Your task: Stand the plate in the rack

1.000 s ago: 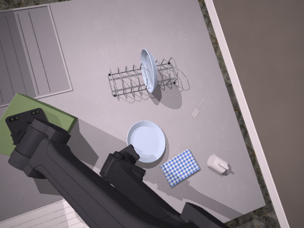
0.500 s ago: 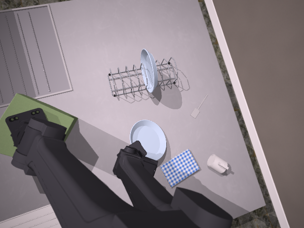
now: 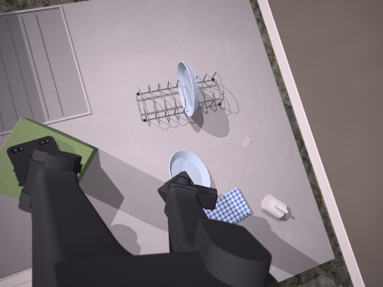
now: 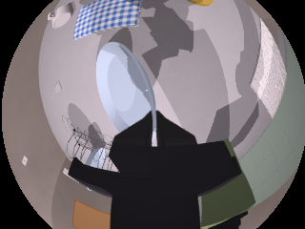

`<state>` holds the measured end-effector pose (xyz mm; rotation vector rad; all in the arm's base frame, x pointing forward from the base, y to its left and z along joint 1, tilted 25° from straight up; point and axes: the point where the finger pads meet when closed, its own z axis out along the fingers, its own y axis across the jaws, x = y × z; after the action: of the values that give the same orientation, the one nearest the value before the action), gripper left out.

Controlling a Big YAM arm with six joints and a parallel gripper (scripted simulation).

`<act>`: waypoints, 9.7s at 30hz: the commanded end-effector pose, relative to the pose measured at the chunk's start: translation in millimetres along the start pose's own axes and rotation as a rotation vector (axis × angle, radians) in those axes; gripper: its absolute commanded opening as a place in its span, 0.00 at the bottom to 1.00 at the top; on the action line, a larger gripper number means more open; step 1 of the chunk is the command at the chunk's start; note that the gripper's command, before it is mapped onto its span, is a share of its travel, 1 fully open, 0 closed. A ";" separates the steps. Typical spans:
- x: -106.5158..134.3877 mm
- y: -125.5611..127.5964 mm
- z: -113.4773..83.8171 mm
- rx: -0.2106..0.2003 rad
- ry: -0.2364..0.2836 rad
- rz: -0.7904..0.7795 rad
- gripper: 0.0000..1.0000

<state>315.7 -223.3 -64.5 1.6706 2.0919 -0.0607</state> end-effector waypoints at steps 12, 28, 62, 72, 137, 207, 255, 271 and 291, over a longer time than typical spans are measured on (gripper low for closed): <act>1.4 23.6 -19.2 0.156 0.014 0.025 0.00; 4.8 43.3 -30.0 0.314 0.025 0.018 0.00; 3.9 76.0 -45.6 0.494 0.024 0.015 0.00; 3.8 79.0 -46.8 0.510 0.024 0.015 0.00; 7.7 74.4 -48.0 0.527 0.033 0.002 0.00; -7.2 93.3 -176.0 0.473 0.008 0.032 0.00; -9.5 95.0 -291.2 0.464 0.009 0.036 0.00; -9.1 95.0 -302.9 0.469 0.011 0.034 0.00; -8.8 94.3 -304.8 0.471 0.012 0.031 0.00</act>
<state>297.9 -117.1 210.8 1.9860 2.1959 -0.6207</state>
